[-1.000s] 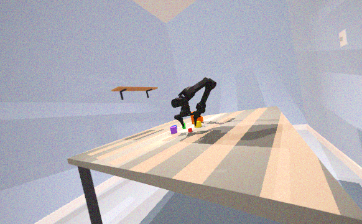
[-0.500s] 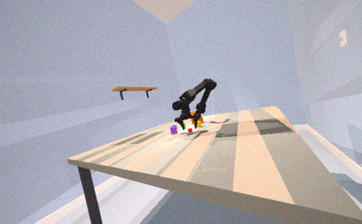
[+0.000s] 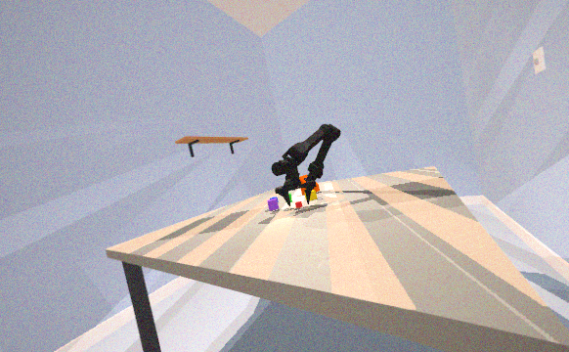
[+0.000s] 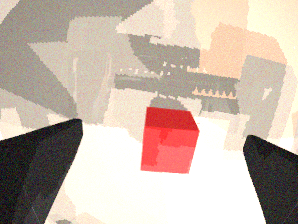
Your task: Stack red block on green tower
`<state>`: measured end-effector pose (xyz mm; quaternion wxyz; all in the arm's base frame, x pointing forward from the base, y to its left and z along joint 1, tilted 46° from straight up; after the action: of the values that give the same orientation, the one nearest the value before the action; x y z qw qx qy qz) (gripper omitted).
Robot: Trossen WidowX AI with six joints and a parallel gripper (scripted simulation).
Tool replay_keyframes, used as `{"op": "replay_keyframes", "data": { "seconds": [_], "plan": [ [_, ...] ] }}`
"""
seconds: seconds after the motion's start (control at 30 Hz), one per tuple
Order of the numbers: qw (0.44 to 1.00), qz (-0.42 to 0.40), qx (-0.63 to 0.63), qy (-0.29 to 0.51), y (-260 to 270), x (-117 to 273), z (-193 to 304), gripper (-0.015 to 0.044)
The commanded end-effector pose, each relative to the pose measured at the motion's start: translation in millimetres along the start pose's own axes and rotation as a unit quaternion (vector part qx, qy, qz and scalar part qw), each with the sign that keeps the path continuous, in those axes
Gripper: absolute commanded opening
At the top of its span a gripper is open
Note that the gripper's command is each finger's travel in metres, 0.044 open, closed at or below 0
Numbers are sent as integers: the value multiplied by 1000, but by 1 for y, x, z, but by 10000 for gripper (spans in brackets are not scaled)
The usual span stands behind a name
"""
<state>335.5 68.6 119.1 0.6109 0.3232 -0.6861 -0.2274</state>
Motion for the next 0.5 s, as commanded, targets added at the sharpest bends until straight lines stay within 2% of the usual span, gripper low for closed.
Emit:
{"op": "replay_keyframes", "data": {
  "seconds": [0.0,0.43,0.47],
  "plan": [
    [1000,-2,-2,0,0,0,0,440],
    [1000,-2,-2,0,0,0,0,99],
    [1000,-2,-2,0,0,0,0,92]
  ]
}}
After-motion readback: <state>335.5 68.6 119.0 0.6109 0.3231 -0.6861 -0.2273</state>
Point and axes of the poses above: the point midway between the two fingers, 35 mm back from their tips, its own x axis back along the fingers, its own y axis across the jaws, z = x × y, the point moved 5 cm from there along x, back along the fingers, and after that the axes turned 6 degrees about -x, right-handed, at the moved point
